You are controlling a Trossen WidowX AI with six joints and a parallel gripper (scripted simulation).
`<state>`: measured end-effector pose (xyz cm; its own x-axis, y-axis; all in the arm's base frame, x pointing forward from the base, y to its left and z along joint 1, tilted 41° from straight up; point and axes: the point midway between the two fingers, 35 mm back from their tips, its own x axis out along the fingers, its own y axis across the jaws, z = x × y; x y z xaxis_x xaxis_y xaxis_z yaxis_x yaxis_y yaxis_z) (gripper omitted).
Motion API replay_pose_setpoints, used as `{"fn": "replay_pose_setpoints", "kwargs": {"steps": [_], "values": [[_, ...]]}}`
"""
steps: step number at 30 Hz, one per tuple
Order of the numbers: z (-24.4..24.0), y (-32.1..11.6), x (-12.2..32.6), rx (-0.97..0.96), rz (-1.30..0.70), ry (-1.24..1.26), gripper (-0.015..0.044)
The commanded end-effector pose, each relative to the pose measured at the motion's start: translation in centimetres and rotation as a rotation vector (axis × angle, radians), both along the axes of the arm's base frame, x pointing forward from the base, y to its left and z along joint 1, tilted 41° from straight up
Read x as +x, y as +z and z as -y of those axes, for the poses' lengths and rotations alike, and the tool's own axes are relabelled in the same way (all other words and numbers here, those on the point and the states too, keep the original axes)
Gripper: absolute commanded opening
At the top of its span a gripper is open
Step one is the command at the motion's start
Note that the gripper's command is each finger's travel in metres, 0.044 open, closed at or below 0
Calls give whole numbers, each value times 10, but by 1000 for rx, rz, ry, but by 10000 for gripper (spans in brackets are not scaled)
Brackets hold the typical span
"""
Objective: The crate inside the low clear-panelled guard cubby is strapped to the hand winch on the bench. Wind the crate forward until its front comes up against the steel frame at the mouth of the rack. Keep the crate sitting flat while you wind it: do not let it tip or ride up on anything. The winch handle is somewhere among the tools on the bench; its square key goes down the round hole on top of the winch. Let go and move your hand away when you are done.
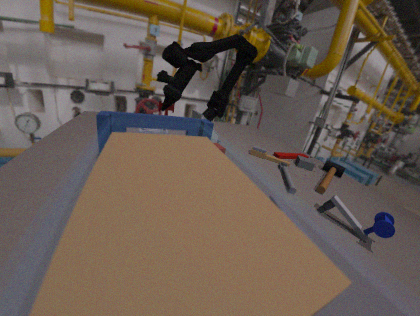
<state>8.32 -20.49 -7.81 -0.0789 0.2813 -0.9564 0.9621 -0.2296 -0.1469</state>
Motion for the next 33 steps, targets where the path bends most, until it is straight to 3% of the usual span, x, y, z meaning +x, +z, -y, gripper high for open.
{"fn": "replay_pose_setpoints", "kwargs": {"steps": [1, 33], "values": [[5, -8, -5, -3, -11, 4, 0], [30, -28, -15, -6, -12, 4, 0]]}}
